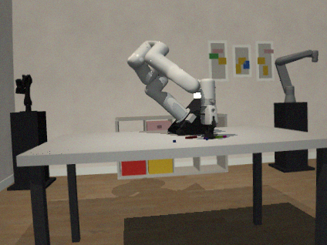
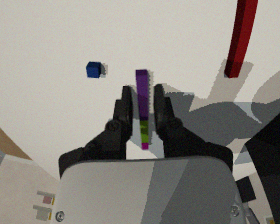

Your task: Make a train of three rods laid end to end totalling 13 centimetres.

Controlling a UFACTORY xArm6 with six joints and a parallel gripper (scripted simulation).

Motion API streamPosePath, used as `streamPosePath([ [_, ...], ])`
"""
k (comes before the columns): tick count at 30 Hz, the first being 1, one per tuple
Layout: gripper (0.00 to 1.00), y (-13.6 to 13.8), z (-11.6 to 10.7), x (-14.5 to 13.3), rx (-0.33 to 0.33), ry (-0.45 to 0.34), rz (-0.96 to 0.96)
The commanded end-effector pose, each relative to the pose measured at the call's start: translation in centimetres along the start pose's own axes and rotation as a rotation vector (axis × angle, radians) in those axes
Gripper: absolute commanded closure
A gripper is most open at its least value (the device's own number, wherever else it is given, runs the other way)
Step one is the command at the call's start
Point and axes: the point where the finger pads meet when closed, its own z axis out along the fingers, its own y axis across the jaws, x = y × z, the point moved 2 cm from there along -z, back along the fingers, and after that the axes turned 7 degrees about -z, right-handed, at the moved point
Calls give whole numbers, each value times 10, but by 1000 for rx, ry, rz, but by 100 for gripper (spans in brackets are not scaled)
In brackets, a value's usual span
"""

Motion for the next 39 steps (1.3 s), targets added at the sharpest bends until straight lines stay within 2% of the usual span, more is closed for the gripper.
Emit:
streamPosePath([
  [1, 76, -1, -3, 0, 3, 0, 1],
  [8, 76, -1, -23, 0, 3, 0, 1],
  [10, 76, -1, -23, 0, 3, 0, 1],
  [22, 76, -1, -83, 0, 3, 0, 1],
  [31, 76, -1, -91, 0, 3, 0, 1],
  [32, 0, -1, -91, 0, 3, 0, 1],
  [39, 0, -1, -91, 0, 3, 0, 1],
])
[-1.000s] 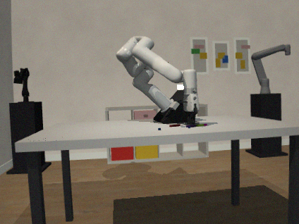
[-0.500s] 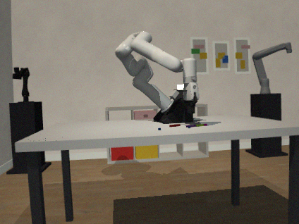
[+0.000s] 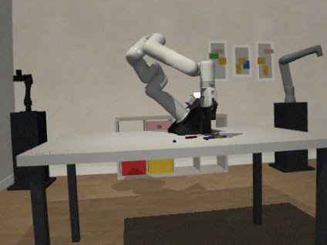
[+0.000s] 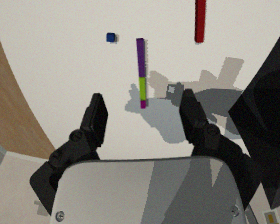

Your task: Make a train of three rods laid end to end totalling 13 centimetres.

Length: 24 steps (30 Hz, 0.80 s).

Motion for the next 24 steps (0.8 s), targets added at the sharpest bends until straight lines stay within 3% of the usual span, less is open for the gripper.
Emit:
streamPosePath([
  [1, 0, -1, -2, 0, 4, -1, 1],
  [15, 0, -1, -2, 0, 4, -1, 1],
  [24, 0, -1, -20, 0, 4, -1, 1],
])
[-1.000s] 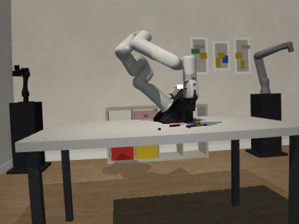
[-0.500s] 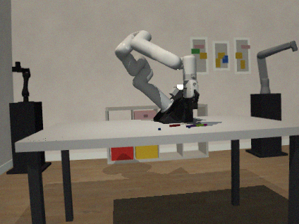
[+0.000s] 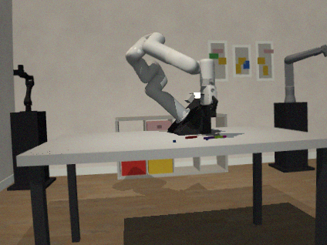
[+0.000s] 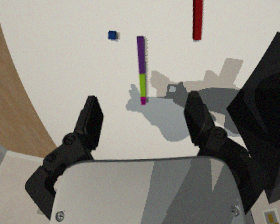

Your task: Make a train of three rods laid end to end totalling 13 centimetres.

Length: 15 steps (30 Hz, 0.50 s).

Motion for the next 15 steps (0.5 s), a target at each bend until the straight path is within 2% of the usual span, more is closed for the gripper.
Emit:
streamPosePath([
  [1, 0, -1, -14, 0, 3, 0, 1],
  [10, 0, -1, -60, 0, 3, 0, 1],
  [15, 0, -1, -71, 0, 3, 0, 1],
])
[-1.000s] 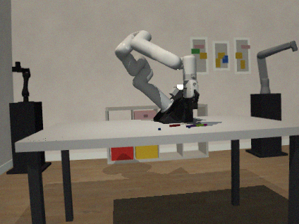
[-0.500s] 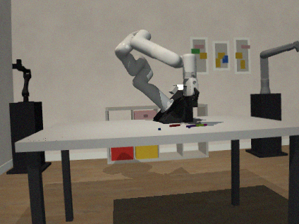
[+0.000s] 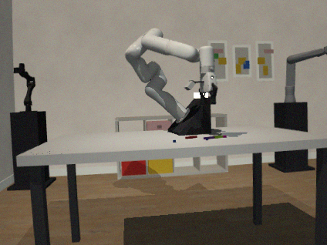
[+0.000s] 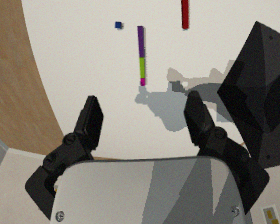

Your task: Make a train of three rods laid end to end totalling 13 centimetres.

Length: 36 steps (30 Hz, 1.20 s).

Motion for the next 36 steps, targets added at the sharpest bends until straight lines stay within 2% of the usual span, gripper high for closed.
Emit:
streamPosePath([
  [1, 0, 0, -9, 0, 0, 1, 1],
  [36, 0, 0, -14, 0, 0, 1, 1],
])
